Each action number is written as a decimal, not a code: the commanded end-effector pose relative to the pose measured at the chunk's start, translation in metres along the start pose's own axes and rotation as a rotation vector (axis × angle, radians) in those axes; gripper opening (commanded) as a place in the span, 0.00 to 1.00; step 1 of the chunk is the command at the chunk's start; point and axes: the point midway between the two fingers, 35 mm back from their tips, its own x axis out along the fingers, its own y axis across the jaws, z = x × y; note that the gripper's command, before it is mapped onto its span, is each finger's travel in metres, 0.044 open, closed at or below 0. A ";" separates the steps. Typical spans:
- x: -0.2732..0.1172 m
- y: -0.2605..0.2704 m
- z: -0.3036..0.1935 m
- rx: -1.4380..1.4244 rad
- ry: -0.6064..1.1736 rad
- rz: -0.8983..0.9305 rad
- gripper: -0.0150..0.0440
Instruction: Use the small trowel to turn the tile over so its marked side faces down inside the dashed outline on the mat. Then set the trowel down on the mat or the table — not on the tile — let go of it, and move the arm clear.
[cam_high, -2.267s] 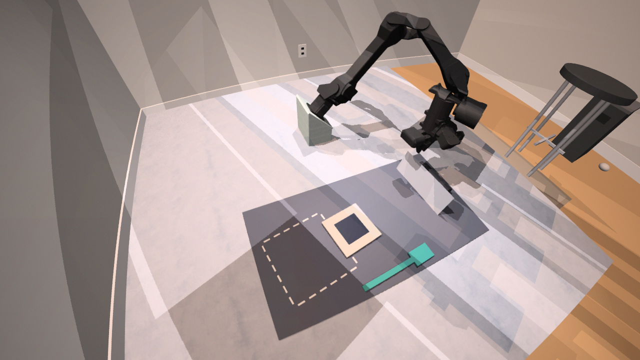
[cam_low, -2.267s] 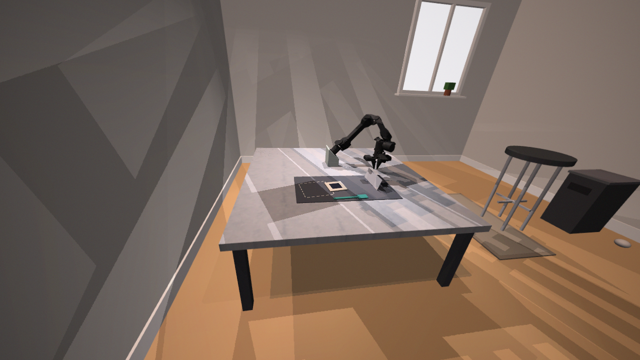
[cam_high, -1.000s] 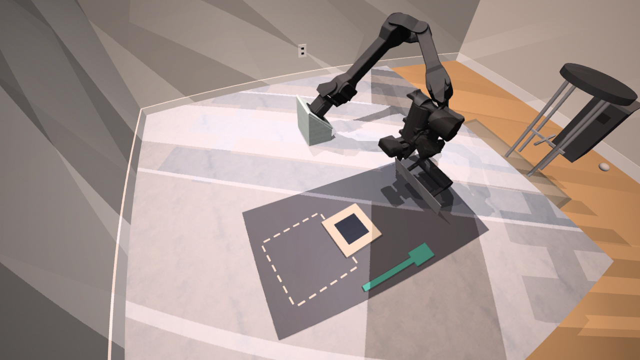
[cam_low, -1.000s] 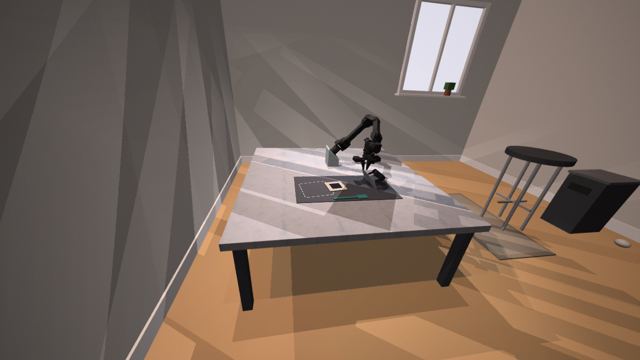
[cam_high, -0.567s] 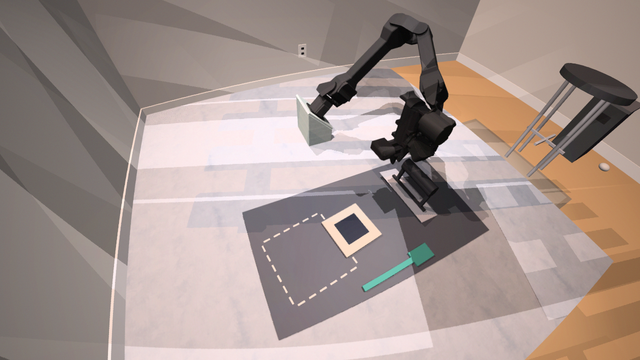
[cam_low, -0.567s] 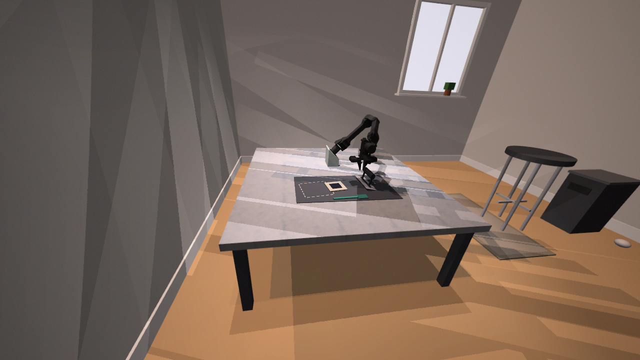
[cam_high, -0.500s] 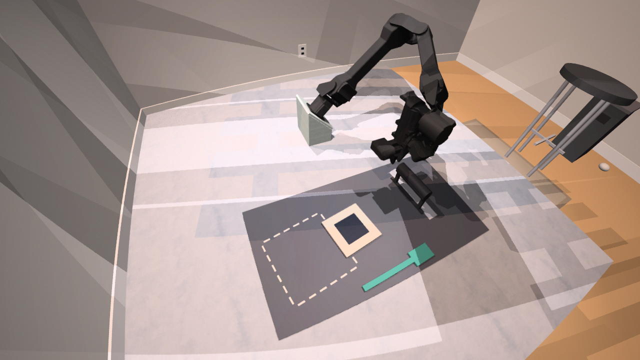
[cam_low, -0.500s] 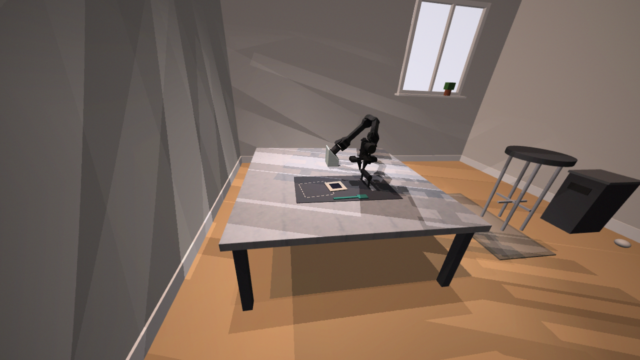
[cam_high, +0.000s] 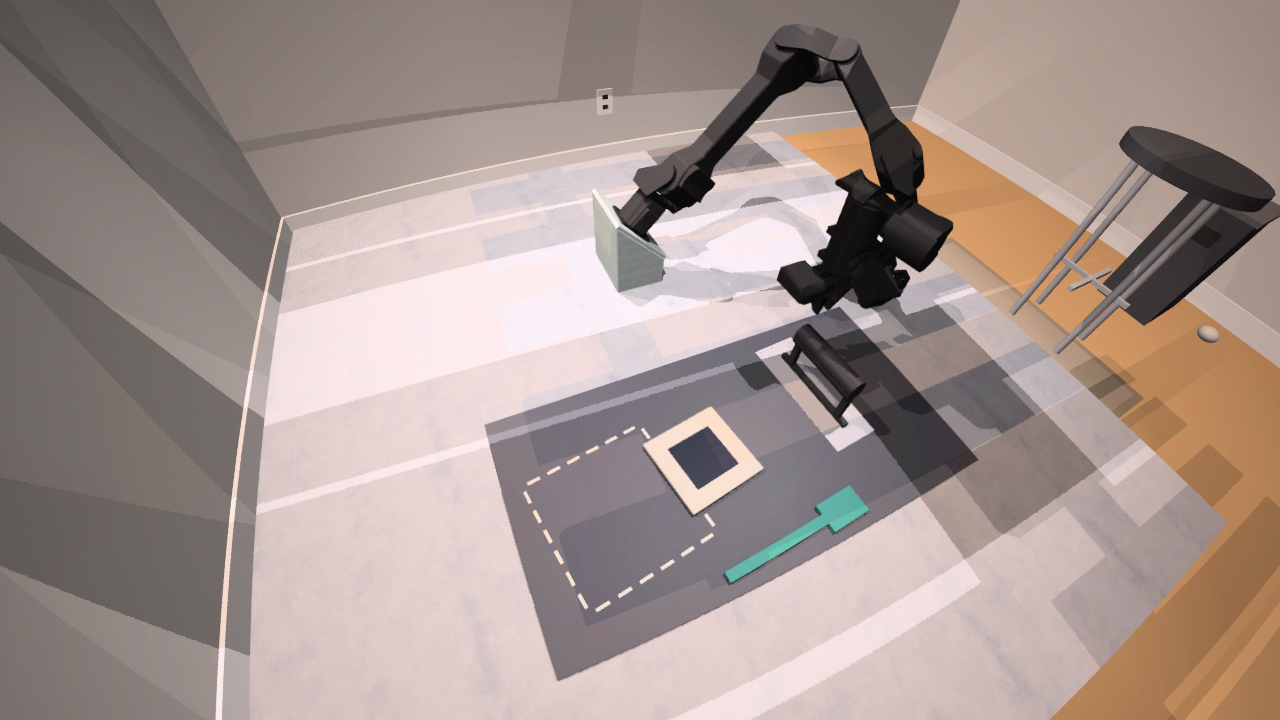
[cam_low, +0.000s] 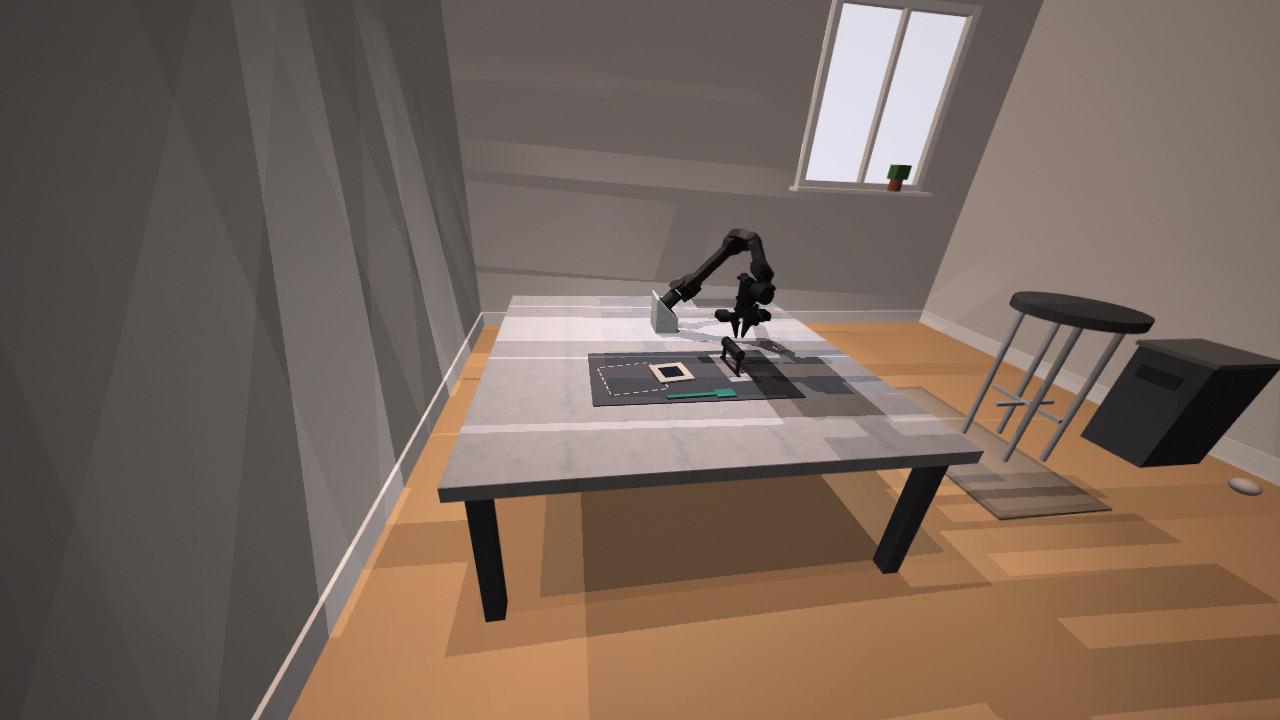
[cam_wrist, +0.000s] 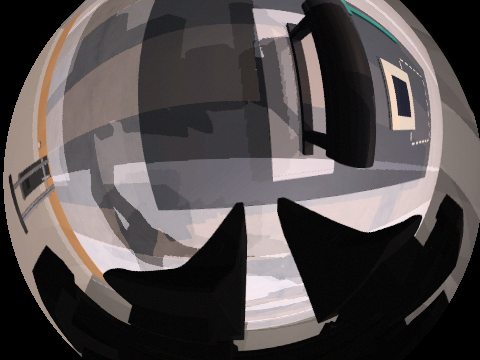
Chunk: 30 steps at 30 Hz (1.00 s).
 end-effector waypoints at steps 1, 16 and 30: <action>-0.009 0.028 -0.002 -0.004 -0.011 0.002 0.42; -0.009 0.033 -0.003 -0.011 -0.009 0.009 0.38; -0.009 0.033 -0.003 -0.011 -0.009 0.009 0.25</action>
